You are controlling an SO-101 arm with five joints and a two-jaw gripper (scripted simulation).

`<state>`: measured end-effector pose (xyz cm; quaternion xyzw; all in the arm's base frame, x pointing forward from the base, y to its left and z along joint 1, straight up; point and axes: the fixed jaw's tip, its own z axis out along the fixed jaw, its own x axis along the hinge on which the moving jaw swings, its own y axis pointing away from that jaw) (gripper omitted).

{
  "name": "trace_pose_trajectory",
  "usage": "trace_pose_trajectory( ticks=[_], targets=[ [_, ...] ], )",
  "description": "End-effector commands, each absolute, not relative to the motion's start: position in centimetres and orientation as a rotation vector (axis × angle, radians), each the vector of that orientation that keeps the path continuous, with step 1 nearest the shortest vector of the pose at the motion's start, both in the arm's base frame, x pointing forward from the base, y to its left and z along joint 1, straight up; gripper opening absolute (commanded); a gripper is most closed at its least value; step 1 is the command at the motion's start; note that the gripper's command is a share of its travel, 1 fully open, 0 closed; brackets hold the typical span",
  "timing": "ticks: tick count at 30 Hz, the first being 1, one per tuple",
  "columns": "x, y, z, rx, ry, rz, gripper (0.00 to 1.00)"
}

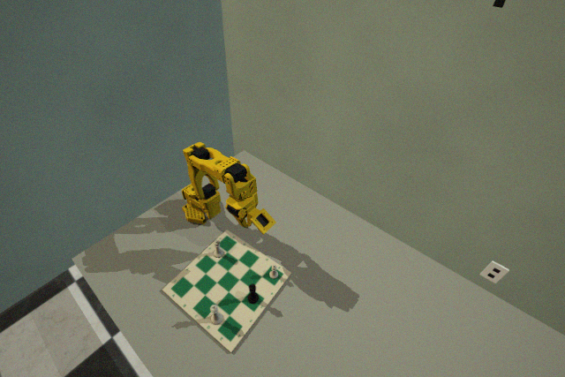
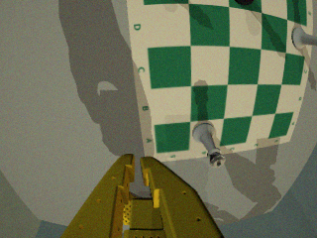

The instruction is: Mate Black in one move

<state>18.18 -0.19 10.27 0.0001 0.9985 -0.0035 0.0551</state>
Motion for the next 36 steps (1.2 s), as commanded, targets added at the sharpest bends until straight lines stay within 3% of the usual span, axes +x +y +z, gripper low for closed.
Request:
trace_pose_trajectory(
  ticks=[1, 22, 36],
  targets=[
    [18.0, 0.0, 10.1, 0.003, 3.055, -0.006, 0.0],
    [18.0, 0.0, 9.3, 0.002, 3.097, -0.003, 0.0],
    [18.1, 0.0, 4.9, 0.002, 3.119, -0.002, 0.0]
  ],
)
